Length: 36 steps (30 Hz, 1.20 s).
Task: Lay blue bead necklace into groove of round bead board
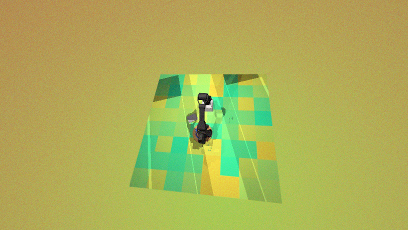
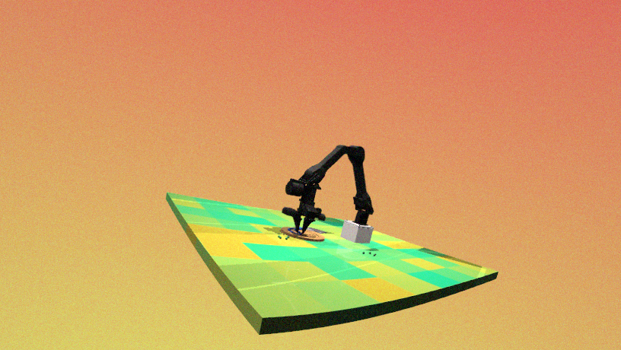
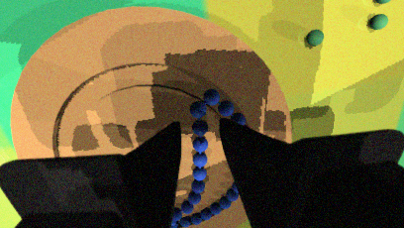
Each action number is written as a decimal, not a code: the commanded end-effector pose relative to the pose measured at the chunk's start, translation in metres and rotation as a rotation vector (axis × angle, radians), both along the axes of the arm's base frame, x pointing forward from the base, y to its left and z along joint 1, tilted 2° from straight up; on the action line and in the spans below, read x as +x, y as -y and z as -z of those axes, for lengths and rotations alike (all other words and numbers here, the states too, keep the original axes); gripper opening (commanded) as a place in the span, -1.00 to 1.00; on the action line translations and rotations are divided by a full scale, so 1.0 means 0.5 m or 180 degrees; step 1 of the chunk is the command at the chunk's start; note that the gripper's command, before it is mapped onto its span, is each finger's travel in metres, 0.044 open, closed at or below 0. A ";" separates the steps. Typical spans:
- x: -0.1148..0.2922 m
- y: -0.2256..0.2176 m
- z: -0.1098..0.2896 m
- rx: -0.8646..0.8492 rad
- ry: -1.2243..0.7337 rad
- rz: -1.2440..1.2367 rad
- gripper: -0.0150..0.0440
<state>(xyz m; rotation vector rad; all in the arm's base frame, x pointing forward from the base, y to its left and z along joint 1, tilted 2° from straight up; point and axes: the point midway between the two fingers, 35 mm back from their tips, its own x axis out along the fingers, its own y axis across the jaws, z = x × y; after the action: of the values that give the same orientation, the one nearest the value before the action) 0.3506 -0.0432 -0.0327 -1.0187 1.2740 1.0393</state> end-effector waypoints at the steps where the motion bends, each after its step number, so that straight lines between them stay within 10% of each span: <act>1: 0.000 0.000 0.000 0.0000 0.0000 0.0000 -0.17; 5: 0.000 0.000 0.000 0.0000 0.0000 0.0000 -0.49; 36: 0.000 0.000 0.000 0.0000 0.0000 0.0000 -0.49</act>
<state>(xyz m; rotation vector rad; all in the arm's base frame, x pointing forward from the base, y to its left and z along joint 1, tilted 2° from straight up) 0.3504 -0.0432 -0.0331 -1.0184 1.2745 1.0398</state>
